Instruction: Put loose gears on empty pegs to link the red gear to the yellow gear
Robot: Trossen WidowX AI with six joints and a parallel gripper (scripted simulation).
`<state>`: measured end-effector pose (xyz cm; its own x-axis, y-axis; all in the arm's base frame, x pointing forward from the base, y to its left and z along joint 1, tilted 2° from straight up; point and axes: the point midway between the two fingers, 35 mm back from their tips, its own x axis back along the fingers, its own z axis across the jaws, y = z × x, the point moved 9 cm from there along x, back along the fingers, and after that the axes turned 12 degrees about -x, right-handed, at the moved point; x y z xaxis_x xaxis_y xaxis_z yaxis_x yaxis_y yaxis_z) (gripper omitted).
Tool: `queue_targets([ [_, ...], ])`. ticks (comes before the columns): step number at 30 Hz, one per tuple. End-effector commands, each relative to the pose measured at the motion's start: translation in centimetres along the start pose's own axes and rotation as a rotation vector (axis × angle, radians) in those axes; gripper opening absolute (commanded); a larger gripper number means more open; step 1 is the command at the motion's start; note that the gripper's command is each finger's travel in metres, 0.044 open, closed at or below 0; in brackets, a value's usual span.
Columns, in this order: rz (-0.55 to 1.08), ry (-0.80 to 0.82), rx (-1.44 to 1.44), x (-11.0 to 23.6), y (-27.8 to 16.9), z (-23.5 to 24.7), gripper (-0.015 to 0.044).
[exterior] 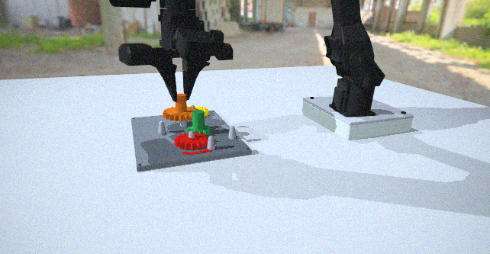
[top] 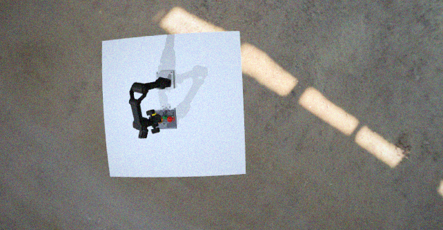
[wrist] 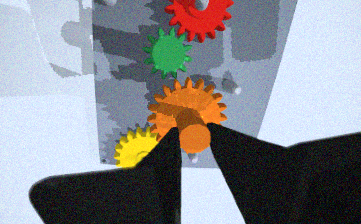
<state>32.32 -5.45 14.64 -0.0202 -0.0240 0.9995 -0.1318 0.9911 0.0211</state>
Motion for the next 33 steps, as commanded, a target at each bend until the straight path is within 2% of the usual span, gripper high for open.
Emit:
queue_targets([
  [1, -0.002, 0.01, -0.059, -0.84, 0.07, 0.15, 0.0],
  [11, -0.001, 0.011, -0.194, -1.18, -0.03, 0.2, 0.0],
  [33, -0.003, 0.01, 0.113, -1.59, -0.02, 0.23, 0.0],
])
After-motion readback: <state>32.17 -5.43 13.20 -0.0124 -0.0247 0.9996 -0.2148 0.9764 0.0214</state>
